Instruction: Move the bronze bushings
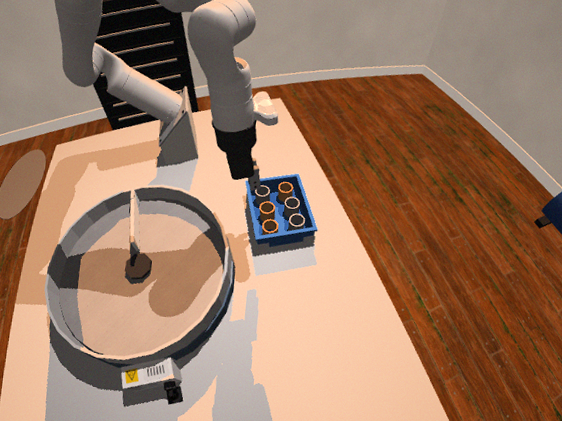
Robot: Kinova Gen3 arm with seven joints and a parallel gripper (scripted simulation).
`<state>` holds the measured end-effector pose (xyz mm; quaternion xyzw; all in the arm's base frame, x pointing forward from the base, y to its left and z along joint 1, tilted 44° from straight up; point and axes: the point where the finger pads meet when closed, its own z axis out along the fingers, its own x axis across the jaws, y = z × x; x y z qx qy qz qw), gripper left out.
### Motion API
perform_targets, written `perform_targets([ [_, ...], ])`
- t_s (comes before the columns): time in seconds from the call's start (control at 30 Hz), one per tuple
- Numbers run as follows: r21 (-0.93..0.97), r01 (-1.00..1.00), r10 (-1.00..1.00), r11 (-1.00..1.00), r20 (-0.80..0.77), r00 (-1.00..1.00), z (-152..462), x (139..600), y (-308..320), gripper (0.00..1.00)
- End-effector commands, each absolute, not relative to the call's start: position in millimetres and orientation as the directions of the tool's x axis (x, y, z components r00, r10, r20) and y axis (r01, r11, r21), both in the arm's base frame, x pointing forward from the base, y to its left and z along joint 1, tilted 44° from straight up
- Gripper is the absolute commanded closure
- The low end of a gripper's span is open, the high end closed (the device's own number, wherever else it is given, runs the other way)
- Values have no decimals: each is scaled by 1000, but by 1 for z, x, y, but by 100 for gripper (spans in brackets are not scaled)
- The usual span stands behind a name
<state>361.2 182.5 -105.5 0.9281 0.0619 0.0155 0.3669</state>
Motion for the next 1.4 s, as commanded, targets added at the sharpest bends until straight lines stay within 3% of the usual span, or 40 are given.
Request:
perform_targets([
  [0.0, 699, 111, 129, -707, -27, 991, -132, 364, 185, 64],
  [1.37, 698, 111, 129, -707, -28, 991, -143, 365, 190, 64],
])
